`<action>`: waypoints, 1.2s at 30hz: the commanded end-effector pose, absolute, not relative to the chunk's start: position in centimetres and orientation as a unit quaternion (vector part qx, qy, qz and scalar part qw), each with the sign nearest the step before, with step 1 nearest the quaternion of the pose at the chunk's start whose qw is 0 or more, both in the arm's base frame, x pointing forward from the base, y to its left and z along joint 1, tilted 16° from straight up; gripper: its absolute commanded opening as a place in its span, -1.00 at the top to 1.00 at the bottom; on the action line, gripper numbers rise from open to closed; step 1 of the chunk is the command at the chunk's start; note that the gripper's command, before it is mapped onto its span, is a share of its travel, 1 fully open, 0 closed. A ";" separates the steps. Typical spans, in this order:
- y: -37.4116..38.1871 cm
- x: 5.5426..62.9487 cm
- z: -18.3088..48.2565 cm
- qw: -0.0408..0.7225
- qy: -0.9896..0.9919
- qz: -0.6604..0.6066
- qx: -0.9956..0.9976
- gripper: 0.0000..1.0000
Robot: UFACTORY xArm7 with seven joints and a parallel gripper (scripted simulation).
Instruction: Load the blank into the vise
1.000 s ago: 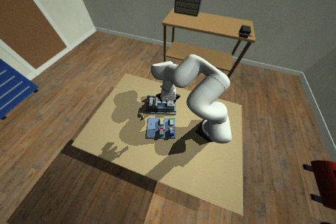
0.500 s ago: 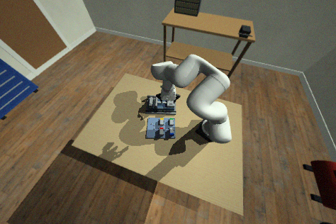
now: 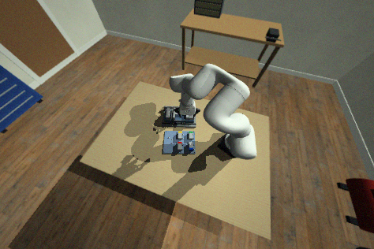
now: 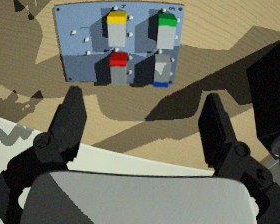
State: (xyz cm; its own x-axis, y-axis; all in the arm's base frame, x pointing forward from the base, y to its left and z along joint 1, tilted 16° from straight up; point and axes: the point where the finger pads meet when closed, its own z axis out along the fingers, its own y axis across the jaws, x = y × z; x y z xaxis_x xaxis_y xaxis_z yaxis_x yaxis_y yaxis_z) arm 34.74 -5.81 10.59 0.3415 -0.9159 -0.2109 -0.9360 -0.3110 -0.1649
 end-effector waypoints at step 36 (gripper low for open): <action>0.2 33.4 9.7 0.132 0.572 0.037 -0.809 -1.00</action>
State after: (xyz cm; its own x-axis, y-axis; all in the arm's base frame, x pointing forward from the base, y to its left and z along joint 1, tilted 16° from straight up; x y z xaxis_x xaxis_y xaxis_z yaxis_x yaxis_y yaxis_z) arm 33.27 0.28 9.57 0.3432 -0.9148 -0.2128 -0.9351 -0.3114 -0.1694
